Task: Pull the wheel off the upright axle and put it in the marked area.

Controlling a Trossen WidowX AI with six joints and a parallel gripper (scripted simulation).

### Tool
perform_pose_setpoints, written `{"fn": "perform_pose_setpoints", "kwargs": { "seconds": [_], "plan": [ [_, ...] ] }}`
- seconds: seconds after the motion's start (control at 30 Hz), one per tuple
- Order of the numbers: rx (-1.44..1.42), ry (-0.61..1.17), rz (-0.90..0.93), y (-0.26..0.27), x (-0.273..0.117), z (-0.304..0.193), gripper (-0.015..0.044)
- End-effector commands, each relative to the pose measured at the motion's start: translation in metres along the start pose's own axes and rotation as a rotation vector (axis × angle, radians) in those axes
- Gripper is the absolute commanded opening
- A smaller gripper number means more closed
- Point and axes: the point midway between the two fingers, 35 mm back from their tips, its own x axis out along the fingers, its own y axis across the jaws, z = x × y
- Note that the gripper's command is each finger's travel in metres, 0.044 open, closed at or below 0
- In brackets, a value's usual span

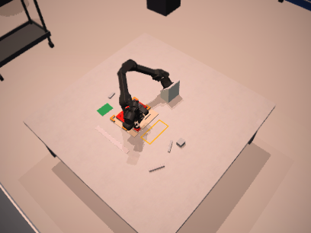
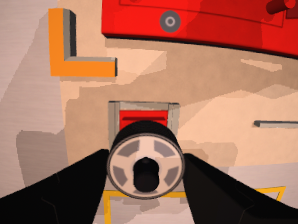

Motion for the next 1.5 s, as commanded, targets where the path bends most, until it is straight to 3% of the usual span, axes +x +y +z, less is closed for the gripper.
{"fn": "perform_pose_setpoints", "kwargs": {
  "seconds": [0.0, 1.47],
  "plan": [
    [-0.003, 0.004, 0.011, 0.002, -0.008, -0.002, 0.0000],
    [-0.007, 0.002, 0.011, 0.001, -0.022, -0.002, 0.0000]
  ]
}}
